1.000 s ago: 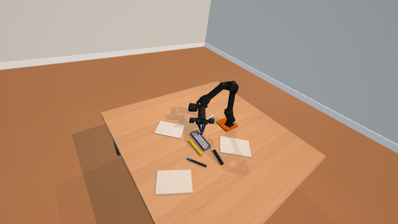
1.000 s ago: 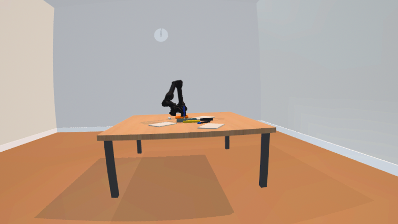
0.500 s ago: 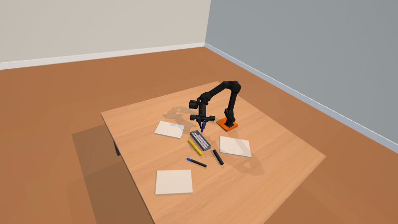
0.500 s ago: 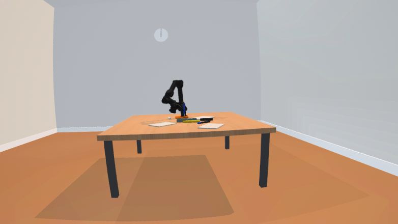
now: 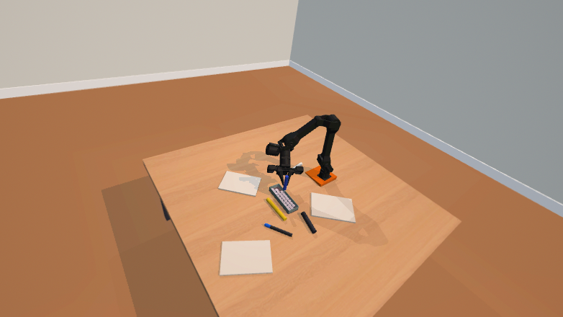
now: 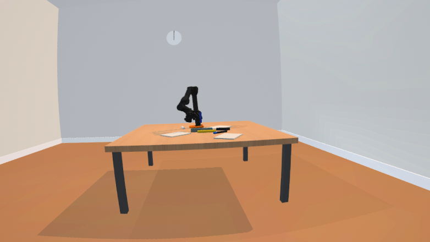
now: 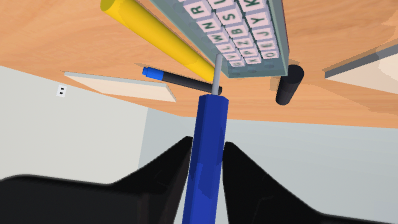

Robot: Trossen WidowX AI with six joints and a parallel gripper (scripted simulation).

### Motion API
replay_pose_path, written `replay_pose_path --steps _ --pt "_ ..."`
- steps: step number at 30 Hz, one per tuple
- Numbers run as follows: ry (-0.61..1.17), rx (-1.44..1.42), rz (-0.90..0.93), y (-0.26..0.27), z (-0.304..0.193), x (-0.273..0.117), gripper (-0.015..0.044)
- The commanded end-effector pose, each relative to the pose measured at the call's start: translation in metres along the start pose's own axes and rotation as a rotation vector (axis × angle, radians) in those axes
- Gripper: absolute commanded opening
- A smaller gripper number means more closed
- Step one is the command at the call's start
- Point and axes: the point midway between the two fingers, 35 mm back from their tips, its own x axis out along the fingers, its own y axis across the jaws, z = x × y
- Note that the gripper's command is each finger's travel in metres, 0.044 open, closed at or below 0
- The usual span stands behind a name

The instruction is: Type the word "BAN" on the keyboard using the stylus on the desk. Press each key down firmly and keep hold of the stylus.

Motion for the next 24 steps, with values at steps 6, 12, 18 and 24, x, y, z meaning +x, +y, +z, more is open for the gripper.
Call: replay_pose_path --steps 6,12,18,24 --pt "0.007 -0.005 0.005 0.008 -0.016 0.018 0.0000" --pt "0.005 -0.005 0.004 0.008 0.000 0.027 0.0000" --pt "0.005 -0.005 0.003 0.008 0.002 0.027 0.0000" --pt "0.005 -0.005 0.003 0.008 0.002 0.027 0.0000"
